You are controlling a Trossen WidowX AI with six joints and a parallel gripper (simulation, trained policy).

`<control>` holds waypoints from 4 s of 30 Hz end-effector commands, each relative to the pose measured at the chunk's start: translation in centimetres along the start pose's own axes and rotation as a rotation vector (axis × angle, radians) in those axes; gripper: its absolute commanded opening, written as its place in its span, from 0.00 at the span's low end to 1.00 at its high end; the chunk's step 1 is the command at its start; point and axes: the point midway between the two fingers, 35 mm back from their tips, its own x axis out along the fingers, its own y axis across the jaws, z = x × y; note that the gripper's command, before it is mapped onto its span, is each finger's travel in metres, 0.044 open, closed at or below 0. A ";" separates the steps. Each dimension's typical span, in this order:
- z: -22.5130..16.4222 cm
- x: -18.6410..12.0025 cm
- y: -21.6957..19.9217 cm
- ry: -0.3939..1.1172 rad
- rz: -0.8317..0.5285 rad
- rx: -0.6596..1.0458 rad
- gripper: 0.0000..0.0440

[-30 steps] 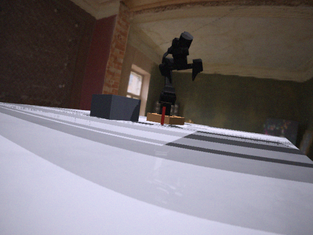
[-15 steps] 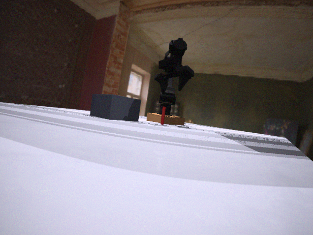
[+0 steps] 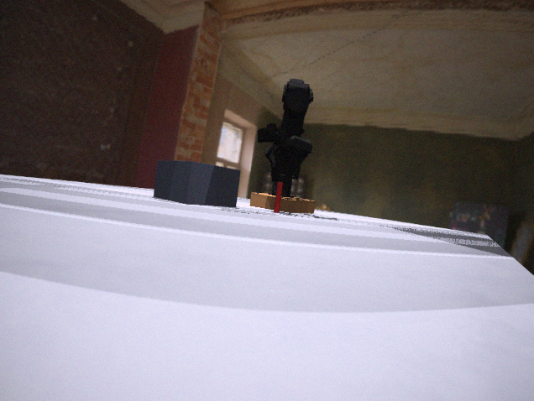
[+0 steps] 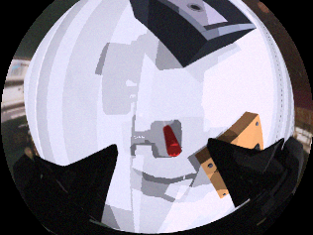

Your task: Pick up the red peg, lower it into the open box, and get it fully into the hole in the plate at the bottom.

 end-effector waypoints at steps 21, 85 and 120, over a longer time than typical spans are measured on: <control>-0.9 6.2 -1.4 0.049 -0.039 0.316 0.36; 18.6 -2.5 -5.0 -0.270 -0.055 0.398 0.00; 23.6 2.9 -6.9 -0.153 -0.143 0.372 0.39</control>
